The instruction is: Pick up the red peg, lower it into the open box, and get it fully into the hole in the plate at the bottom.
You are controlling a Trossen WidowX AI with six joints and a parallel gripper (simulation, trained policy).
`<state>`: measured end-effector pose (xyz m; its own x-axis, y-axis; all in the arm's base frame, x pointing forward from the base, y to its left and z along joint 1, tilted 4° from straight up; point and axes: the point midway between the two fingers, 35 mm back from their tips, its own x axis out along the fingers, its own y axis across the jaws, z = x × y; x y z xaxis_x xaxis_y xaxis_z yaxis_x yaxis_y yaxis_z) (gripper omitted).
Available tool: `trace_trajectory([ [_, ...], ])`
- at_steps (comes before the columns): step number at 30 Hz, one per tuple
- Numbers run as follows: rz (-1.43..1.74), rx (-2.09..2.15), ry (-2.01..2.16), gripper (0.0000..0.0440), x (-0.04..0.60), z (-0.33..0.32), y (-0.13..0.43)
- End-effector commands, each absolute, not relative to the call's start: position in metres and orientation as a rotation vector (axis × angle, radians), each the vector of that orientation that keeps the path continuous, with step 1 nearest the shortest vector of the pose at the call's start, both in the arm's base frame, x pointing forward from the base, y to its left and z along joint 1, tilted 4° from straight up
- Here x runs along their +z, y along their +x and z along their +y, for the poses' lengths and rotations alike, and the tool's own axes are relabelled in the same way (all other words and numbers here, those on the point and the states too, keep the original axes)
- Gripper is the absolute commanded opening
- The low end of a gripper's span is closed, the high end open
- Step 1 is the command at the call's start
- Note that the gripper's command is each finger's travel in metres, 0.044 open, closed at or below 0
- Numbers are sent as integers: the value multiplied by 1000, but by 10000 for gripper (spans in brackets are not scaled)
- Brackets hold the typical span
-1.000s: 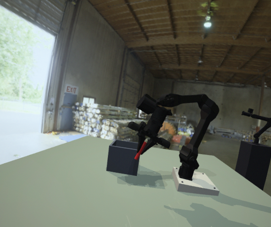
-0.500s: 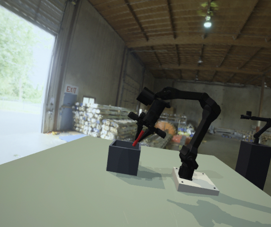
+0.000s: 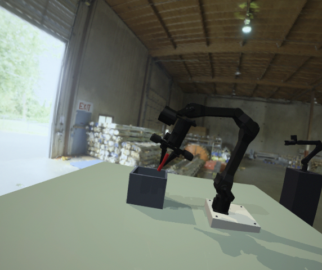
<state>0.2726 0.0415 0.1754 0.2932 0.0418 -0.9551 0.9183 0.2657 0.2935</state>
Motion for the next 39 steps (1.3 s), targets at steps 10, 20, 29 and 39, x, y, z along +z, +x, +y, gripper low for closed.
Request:
trace_trajectory([
  [10,1133,-861,1115,0,165,9,287],
  [20,1163,-888,1102,0,151,-10,299],
  [29,1199,-903,1090,0,126,-24,308],
  [39,1240,-884,1089,0,99,-27,320],
])
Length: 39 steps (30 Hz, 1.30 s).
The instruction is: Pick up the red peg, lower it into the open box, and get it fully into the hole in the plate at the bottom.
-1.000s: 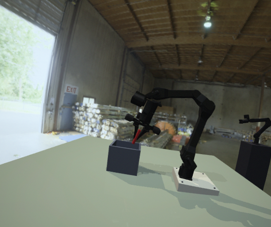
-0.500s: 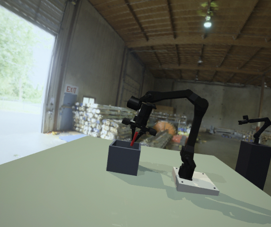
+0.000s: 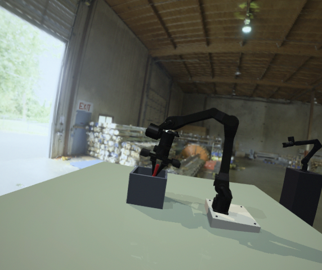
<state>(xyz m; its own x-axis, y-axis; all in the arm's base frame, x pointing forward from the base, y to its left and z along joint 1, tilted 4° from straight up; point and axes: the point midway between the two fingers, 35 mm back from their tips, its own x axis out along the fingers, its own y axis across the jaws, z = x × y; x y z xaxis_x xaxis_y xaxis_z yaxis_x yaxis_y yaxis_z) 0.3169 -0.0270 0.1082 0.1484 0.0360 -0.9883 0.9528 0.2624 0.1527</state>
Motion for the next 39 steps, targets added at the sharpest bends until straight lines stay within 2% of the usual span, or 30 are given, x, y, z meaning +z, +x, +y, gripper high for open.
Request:
trace_trajectory([
  [1,1242,-880,1088,0,97,-28,321],
  [17,1287,-849,1028,2,58,-32,334],
  [23,1315,-861,997,113,48,-34,334],
  [24,1321,-857,997,121,47,-33,334],
  [32,1366,-840,1040,117,53,-34,338],
  [39,1384,-802,1102,155,66,-36,346],
])
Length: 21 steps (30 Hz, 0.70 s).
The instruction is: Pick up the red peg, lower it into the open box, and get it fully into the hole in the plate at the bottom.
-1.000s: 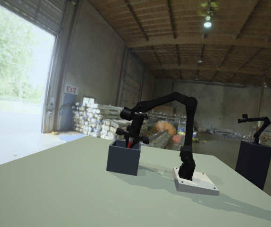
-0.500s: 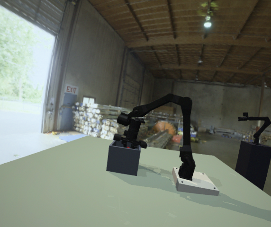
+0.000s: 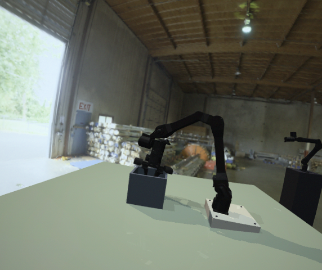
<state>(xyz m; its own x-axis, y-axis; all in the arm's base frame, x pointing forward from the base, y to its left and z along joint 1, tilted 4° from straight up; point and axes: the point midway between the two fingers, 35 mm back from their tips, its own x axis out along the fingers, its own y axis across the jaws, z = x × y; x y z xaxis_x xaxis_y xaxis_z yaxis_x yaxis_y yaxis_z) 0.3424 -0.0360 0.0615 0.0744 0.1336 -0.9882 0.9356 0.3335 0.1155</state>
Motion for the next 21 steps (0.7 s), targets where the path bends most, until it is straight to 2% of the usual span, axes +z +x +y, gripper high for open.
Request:
trace_trajectory([
  [1,1385,-795,1113,159,68,-36,347],
  [21,1358,-618,1309,226,130,-43,370],
])
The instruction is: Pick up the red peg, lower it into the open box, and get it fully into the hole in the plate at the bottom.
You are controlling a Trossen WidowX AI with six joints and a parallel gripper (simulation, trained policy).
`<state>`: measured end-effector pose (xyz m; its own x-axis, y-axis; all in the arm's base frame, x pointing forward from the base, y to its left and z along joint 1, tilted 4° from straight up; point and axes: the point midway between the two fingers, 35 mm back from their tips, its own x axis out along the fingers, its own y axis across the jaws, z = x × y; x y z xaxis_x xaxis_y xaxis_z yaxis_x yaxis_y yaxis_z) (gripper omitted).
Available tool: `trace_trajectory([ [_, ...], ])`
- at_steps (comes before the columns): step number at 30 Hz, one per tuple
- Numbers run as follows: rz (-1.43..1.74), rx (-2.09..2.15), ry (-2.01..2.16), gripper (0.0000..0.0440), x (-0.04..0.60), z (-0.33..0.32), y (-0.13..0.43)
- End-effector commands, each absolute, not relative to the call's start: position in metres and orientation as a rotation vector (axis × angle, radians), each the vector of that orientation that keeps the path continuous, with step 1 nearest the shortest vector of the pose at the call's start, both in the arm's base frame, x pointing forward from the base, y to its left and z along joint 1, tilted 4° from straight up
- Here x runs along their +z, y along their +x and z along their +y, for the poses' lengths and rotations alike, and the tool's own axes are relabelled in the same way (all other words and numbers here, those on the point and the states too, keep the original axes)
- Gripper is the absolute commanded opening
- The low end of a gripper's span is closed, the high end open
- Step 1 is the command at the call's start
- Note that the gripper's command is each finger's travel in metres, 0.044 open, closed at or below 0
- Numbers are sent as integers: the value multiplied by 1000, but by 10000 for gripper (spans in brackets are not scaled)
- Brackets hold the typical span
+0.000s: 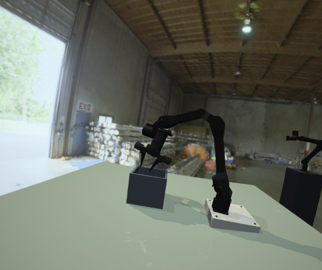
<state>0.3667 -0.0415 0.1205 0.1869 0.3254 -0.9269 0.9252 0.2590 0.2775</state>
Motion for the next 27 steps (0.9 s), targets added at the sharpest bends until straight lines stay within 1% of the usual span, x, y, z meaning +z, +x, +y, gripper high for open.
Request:
trace_trajectory([
  [1,1356,-610,1316,229,132,-43,371],
  [11,1314,-518,1350,252,159,-53,383],
  [17,1270,-446,1332,209,179,-62,391],
  [27,1179,-315,1280,201,208,-79,407],
])
